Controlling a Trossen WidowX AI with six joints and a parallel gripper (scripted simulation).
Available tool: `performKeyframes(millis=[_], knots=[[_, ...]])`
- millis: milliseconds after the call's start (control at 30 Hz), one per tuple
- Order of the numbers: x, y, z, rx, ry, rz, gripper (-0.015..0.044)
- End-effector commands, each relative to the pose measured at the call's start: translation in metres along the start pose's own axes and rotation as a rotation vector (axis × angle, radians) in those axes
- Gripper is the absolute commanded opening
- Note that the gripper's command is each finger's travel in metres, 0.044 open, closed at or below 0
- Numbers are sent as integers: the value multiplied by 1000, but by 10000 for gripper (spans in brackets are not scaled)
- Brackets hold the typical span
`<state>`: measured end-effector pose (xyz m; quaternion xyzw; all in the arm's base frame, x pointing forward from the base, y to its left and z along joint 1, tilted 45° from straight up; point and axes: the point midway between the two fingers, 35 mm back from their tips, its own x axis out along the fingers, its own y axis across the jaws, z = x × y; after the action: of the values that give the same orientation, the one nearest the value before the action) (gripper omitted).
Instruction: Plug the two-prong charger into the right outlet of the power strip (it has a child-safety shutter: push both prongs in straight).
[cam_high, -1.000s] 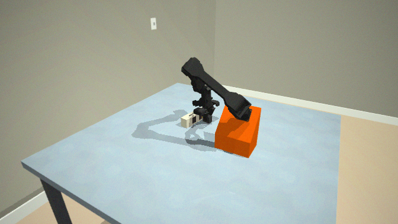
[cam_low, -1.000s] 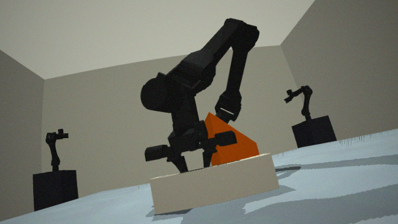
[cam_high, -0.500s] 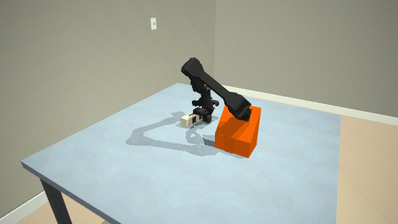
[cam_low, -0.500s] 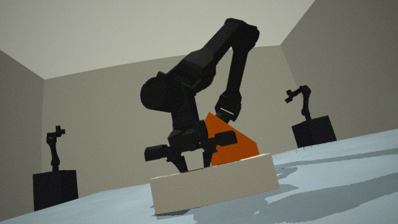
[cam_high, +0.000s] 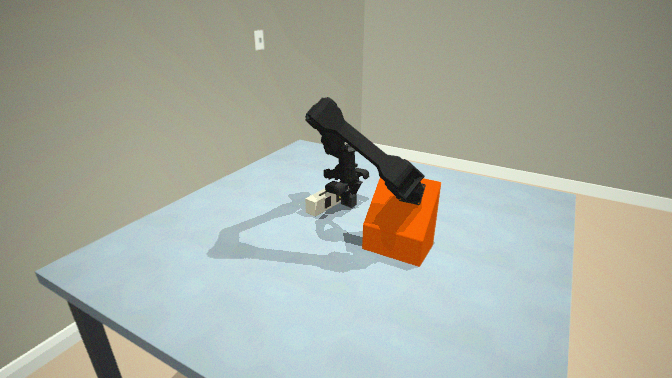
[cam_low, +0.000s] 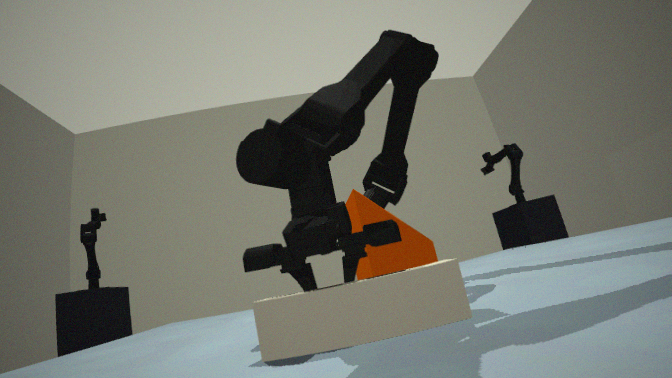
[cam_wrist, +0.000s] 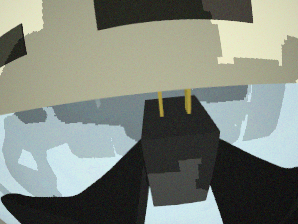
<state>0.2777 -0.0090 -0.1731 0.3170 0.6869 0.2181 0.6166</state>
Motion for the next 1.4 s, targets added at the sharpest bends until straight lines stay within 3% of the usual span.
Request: performKeyframes(millis=[0, 1367], knots=[[0, 1, 2, 4, -3, 6, 0], [-1, 1, 9, 4, -3, 6, 0]])
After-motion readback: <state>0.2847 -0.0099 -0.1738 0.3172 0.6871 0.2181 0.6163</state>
